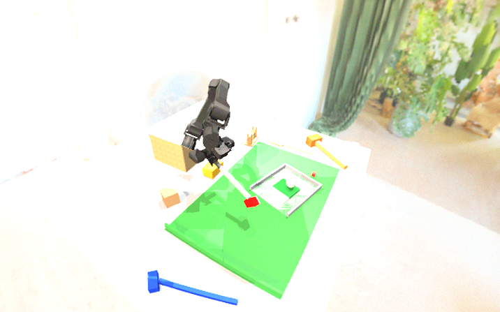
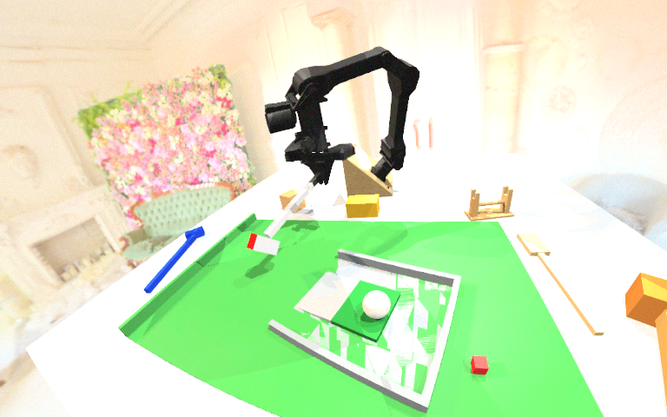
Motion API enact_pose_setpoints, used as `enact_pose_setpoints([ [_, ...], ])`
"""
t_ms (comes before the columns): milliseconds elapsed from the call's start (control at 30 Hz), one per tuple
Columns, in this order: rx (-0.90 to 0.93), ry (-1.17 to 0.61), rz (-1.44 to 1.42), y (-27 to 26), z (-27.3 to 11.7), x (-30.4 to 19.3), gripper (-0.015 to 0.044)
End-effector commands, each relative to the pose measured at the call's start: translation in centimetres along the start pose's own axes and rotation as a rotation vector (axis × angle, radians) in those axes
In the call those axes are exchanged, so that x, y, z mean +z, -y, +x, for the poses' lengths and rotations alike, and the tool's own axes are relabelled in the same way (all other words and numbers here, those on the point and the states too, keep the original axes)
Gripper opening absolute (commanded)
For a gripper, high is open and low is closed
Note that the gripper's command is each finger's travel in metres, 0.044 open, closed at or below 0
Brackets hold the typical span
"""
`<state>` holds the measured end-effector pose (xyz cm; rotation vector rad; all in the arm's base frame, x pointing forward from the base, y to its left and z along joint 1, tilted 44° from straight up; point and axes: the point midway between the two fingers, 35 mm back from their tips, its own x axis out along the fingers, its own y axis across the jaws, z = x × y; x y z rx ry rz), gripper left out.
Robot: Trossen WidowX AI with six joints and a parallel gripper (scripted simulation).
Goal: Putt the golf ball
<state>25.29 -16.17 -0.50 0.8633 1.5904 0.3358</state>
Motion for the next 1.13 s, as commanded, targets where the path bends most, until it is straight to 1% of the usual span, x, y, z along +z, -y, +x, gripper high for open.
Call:
enact_pose_setpoints([
  [0, -0.008, 0.009, -0.008, -0.01, -1.21, 0.05, 0.0000],
  [33, -0.001, 0.002, 0.000, 0.00, -0.27, -0.01, 0.0000],
  [1100, -0.001, 0.002, 0.000, 0.00, -0.27, -0.01, 0.0000],
])
